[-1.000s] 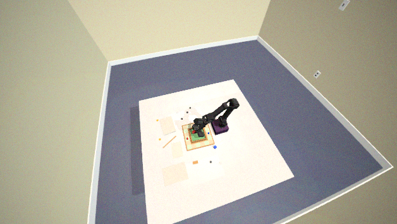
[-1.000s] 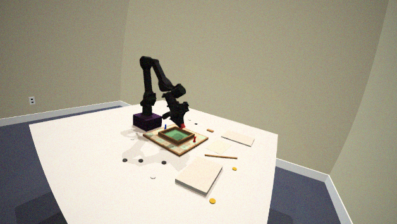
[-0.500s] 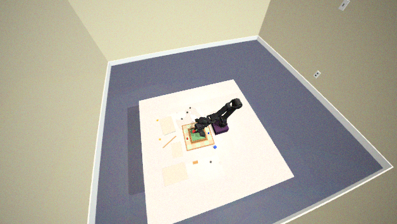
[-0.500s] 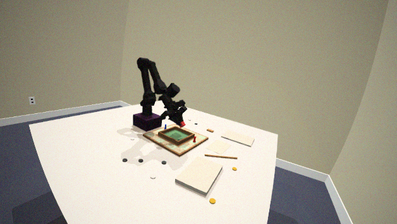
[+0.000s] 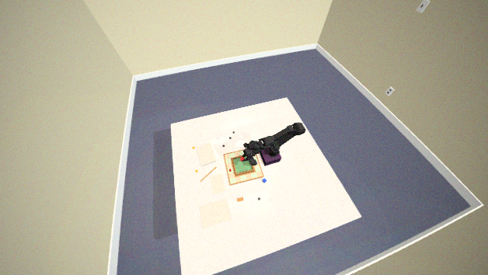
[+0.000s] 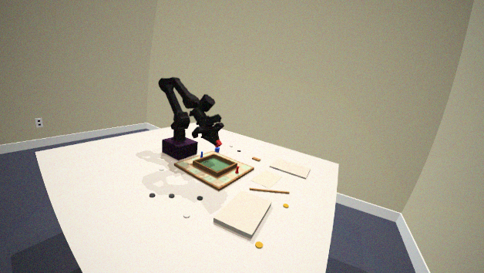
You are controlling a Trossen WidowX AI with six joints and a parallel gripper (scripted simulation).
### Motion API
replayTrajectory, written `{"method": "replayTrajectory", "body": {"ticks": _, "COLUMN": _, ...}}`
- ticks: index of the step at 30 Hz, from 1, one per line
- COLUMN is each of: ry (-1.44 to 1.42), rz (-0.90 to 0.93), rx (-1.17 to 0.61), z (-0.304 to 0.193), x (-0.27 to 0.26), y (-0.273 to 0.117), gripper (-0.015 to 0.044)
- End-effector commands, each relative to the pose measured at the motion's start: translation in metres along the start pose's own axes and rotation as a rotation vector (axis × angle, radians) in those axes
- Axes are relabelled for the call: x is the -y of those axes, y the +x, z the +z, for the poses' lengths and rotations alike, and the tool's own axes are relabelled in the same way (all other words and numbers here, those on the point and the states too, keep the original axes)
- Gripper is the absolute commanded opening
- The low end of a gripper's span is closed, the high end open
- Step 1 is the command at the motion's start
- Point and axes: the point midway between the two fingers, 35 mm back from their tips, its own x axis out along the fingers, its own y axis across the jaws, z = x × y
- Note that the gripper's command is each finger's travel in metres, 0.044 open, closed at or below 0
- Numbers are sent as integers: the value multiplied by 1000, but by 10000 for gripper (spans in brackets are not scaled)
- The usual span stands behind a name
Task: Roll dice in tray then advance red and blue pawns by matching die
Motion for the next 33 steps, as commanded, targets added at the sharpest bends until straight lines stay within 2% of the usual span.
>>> {"method": "replayTrajectory", "body": {"ticks": 1, "ry": 0, "rz": 0, "rx": 0, "z": 0, "x": 0, "y": 0, "gripper": 0}}
{"method": "replayTrajectory", "body": {"ticks": 9, "ry": 0, "rz": 0, "rx": 0, "z": 0, "x": 0, "y": 0, "gripper": 0}}
{"method": "replayTrajectory", "body": {"ticks": 18, "ry": 0, "rz": 0, "rx": 0, "z": 2, "x": 0, "y": -1, "gripper": 236}}
{"method": "replayTrajectory", "body": {"ticks": 22, "ry": 5, "rz": -4, "rx": -1, "z": 29, "x": 0, "y": -25, "gripper": 341}}
{"method": "replayTrajectory", "body": {"ticks": 26, "ry": 5, "rz": -4, "rx": -1, "z": 30, "x": 0, "y": -26, "gripper": 440}}
{"method": "replayTrajectory", "body": {"ticks": 28, "ry": 5, "rz": -4, "rx": -35, "z": 30, "x": 0, "y": -25, "gripper": 440}}
{"method": "replayTrajectory", "body": {"ticks": 33, "ry": 6, "rz": -4, "rx": -280, "z": 26, "x": 0, "y": -11, "gripper": 440}}
